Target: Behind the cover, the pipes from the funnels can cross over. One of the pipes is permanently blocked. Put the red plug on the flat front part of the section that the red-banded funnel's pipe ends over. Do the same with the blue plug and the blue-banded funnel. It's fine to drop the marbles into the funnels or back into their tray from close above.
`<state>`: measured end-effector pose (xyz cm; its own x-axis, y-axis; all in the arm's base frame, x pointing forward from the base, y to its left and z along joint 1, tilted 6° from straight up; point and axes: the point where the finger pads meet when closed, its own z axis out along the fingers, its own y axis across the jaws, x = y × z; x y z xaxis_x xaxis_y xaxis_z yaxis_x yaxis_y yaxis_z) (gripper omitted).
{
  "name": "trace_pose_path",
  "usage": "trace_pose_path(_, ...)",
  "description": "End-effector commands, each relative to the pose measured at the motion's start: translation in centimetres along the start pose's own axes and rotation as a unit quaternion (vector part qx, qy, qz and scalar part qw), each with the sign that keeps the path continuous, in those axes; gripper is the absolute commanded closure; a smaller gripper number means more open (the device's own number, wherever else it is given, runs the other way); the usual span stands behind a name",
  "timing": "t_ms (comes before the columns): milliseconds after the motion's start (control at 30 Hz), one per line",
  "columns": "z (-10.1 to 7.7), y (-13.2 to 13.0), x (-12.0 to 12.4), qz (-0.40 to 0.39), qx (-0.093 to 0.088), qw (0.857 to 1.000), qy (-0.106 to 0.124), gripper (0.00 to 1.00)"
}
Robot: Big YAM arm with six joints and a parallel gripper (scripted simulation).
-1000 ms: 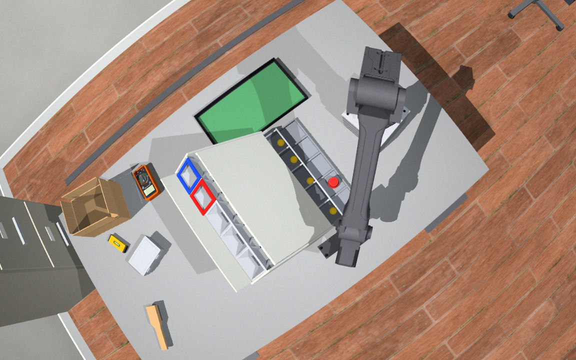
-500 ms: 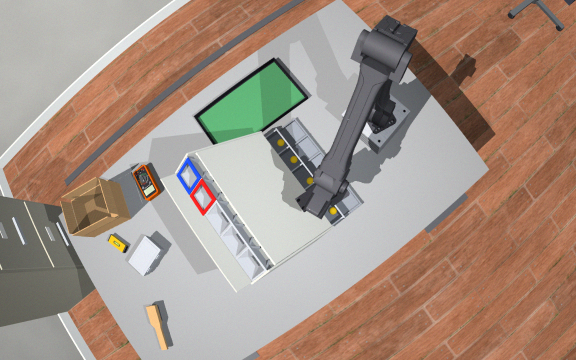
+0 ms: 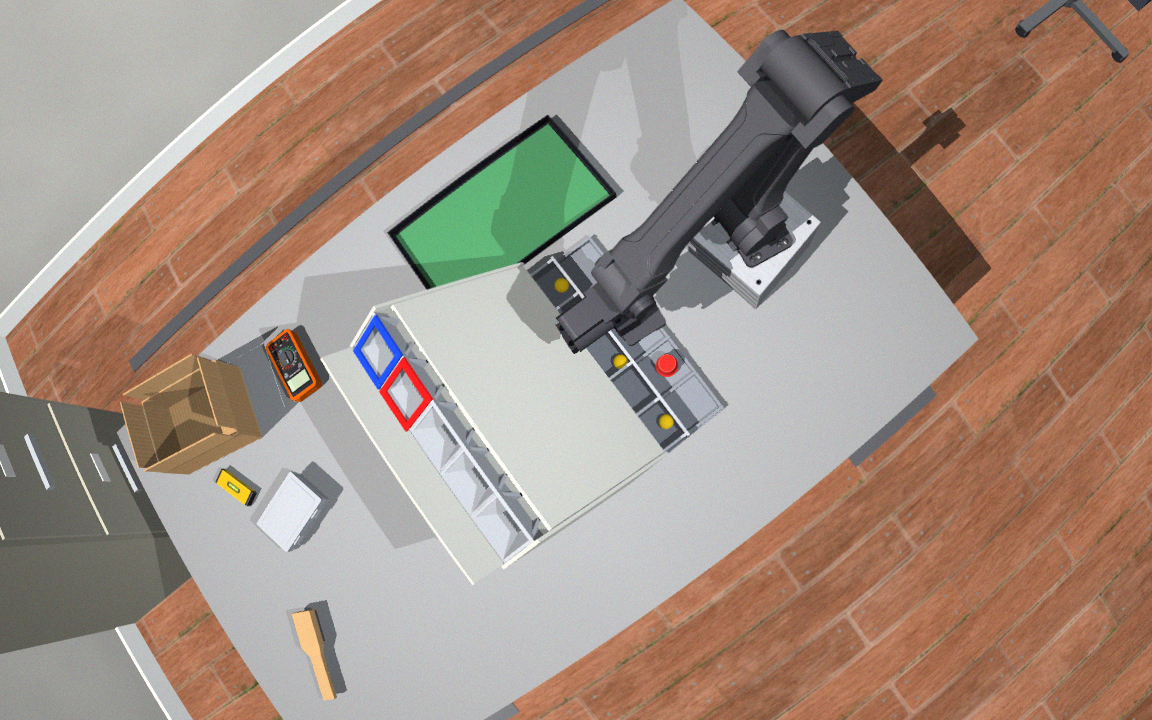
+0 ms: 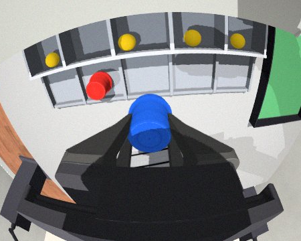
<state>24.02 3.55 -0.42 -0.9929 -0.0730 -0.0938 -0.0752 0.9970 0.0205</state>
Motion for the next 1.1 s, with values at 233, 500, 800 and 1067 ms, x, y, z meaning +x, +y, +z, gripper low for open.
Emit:
trace_pose_path(233,-0.6,-5.0,0.0,-0.043,-0.005,0.999,-0.012,1.0)
trace_pose_path(500,-0.7,-7.0,0.1,-0.045,-0.006,0.999,-0.014,1.0)
trace_pose_path(800,-0.8,-7.1,0.1,-0.045,-0.004,0.999,-0.014,1.0)
trace_pose_path(1067,0.5,-7.2,0.1,-0.045,-0.003,0.999,-0.014,1.0)
